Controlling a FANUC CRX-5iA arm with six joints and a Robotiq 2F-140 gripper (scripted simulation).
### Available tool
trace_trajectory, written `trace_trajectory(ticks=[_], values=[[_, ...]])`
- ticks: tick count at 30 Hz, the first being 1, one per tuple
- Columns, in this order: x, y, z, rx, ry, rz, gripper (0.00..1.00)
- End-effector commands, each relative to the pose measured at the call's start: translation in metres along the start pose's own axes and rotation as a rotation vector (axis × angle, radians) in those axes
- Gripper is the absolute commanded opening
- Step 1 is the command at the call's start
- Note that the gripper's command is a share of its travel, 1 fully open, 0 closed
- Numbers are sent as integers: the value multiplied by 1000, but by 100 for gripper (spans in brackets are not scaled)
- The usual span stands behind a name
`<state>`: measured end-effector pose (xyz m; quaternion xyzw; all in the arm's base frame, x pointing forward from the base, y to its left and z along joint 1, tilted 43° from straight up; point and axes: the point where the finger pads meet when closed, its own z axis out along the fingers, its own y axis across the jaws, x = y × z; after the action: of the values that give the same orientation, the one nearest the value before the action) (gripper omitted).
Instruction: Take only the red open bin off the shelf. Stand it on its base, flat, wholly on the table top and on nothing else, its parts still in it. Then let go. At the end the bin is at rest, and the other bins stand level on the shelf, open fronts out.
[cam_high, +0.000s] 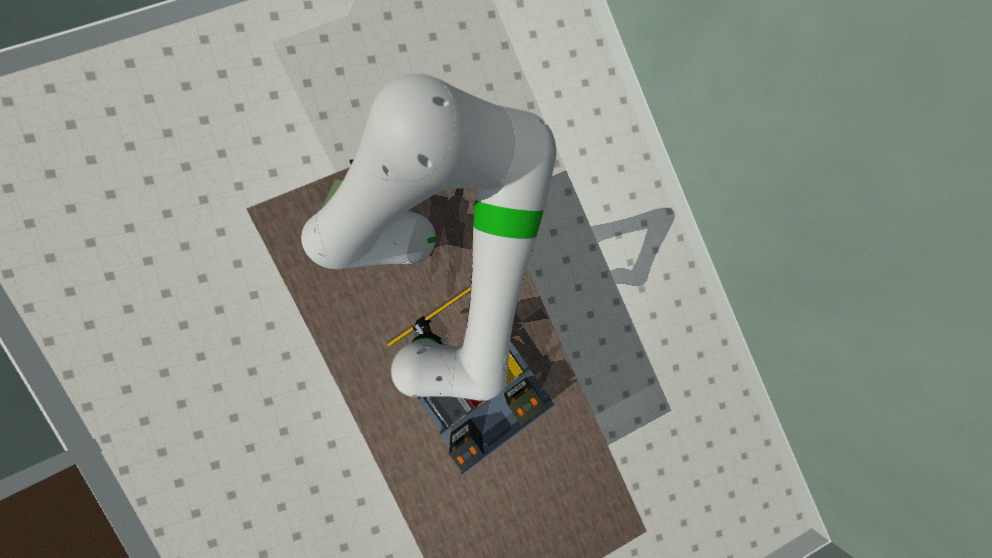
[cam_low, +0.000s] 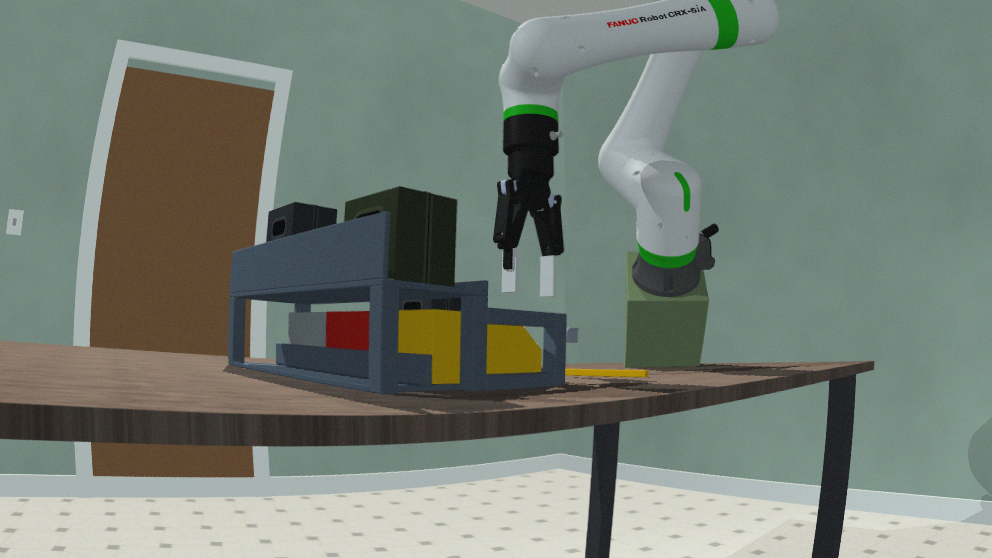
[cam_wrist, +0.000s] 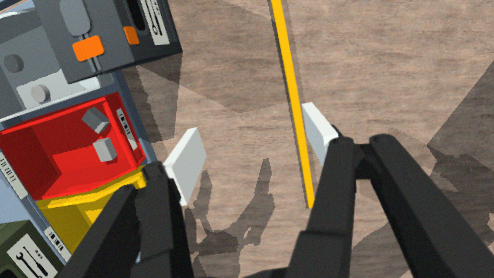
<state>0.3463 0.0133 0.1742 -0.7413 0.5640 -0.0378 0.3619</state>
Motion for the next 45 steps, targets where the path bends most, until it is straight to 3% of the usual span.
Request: trace_trajectory(ticks=[1,4,9,21,26,38,43,45], values=[[0,0,0,0,0,0,57],[0,0,0,0,0,0,57],[0,-50,0,0,0,0,57],[0,-50,0,0,0,0,57],[0,-100,1,0,0,0,57],[0,-100,1,0,0,0,57],[0,-155,2,0,0,0,57],[0,-155,2,0,0,0,57]])
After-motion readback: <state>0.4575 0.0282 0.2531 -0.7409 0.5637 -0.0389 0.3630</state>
